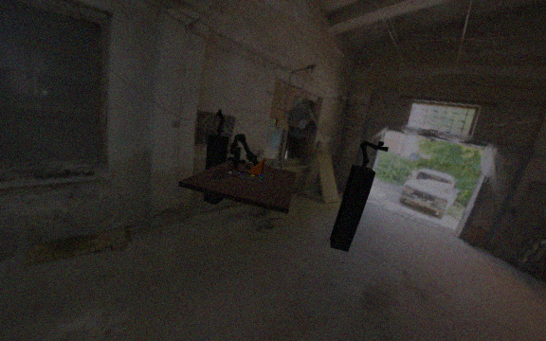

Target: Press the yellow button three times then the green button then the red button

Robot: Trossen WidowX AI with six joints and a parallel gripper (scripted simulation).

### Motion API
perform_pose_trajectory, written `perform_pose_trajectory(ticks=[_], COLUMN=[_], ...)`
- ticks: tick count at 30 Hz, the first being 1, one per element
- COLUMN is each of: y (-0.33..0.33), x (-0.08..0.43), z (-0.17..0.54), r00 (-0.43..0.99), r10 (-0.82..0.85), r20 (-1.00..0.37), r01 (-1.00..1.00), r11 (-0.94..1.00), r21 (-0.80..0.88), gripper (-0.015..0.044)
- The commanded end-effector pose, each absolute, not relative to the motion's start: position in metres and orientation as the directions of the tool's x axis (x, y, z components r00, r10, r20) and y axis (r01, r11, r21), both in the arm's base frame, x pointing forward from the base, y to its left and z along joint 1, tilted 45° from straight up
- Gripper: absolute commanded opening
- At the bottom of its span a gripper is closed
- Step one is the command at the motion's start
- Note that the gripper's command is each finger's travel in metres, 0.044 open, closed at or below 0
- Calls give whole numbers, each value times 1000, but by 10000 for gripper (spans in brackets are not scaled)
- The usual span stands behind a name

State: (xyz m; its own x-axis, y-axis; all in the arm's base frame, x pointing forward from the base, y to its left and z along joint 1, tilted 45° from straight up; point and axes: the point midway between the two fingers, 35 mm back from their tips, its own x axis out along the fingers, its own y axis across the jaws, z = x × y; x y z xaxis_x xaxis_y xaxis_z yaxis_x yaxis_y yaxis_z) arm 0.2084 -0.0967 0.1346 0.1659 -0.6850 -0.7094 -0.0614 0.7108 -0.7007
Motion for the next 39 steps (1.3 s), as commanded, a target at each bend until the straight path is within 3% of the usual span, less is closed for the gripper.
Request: perform_pose_trajectory(ticks=[1, 36, 39], y=[-101, -86, -71], x=[209, 205, 219], z=[129, 145, 140], r00=[168, 168, 174], r10=[-682, -682, -664], r20=[-712, -712, -727], r01=[-67, -68, -77], r11=[713, 712, 727], r21=[-698, -699, -682], gripper=[20, 20, 99])
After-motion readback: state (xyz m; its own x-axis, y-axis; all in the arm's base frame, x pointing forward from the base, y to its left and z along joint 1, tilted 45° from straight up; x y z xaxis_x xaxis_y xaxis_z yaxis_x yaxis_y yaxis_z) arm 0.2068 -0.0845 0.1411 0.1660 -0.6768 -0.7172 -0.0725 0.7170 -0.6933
